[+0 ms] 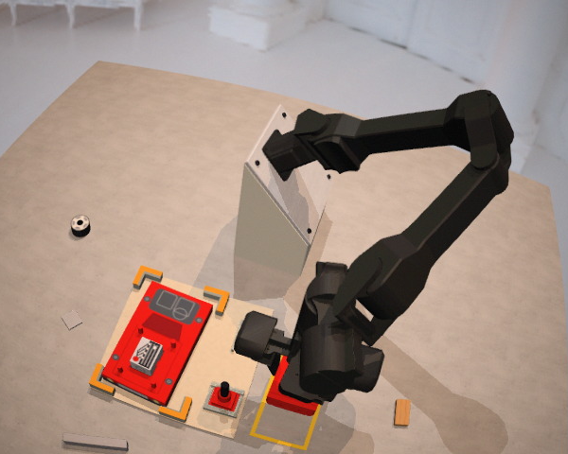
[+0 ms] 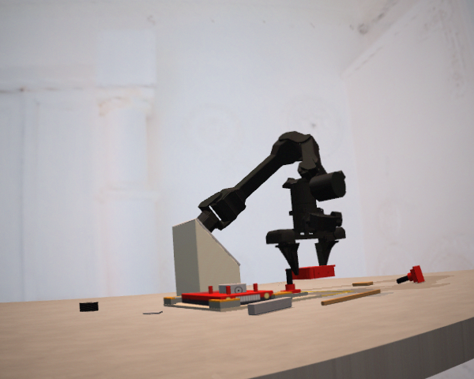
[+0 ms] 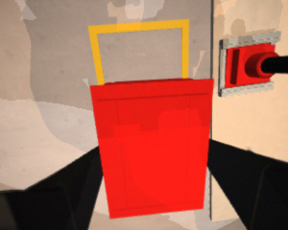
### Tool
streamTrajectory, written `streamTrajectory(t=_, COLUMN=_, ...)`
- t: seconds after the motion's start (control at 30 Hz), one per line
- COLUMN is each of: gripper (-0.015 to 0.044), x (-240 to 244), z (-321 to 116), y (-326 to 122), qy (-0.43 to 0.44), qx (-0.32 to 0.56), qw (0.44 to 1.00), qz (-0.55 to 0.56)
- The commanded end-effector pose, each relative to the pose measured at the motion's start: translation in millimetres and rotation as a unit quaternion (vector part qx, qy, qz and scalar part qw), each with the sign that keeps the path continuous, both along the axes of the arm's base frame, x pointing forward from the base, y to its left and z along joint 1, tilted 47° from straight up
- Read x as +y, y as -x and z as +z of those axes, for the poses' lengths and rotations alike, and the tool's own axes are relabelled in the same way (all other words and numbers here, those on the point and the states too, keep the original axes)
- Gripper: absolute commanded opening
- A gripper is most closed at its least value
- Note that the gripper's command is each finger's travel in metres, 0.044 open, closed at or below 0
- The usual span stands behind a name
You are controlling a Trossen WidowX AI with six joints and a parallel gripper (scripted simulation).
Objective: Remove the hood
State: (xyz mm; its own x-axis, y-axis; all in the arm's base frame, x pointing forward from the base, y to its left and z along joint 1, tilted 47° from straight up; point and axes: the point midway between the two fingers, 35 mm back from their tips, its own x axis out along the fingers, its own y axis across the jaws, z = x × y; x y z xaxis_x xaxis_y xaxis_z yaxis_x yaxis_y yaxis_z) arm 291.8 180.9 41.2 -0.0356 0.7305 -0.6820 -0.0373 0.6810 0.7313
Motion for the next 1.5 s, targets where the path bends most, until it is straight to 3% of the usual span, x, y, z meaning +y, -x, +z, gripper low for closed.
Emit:
streamTrajectory(t=0.0, gripper=0.0, x=1.7, z=-2.8, y=0.8, qy=0.002, qx=0.001, qw=1.0, qz=-0.001)
streamTrajectory(t=1.47, gripper=0.0, x=18.2, z=-17.3, y=3.0, qy=0.0, qx=0.002, qw=1.0, qz=-0.001)
